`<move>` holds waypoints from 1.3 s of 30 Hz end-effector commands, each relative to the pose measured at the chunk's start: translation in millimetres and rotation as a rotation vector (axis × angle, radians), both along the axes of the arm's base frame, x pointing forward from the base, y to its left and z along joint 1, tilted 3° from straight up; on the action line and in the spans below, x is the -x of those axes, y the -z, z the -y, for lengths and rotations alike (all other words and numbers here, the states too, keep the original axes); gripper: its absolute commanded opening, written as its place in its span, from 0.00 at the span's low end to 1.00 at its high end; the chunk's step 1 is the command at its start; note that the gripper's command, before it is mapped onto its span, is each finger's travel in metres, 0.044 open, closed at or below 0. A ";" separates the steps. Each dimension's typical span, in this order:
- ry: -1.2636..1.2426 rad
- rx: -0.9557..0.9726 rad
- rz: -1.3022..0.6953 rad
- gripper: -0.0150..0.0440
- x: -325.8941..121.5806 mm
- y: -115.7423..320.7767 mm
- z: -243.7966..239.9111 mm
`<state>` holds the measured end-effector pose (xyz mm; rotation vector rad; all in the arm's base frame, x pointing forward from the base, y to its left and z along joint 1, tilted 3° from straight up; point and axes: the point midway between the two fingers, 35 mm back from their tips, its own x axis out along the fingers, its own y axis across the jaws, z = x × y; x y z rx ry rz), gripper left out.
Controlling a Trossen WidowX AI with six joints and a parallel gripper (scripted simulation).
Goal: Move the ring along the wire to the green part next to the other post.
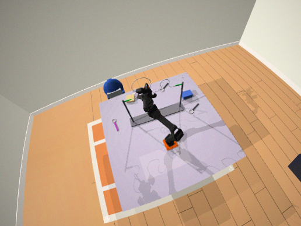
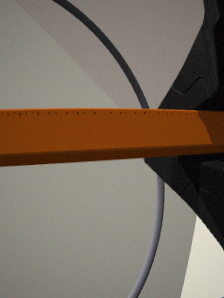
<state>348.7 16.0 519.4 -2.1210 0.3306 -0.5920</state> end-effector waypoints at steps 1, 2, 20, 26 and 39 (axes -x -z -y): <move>-0.004 0.025 -0.005 0.00 -0.5 0.3 -0.9; -0.005 0.037 -0.007 0.00 -0.5 0.5 -0.6; 0.000 -0.008 0.004 0.00 3.1 20.9 15.4; 0.048 -0.073 0.041 0.00 9.6 32.7 18.2; 0.097 -0.375 0.102 0.00 17.7 79.1 30.7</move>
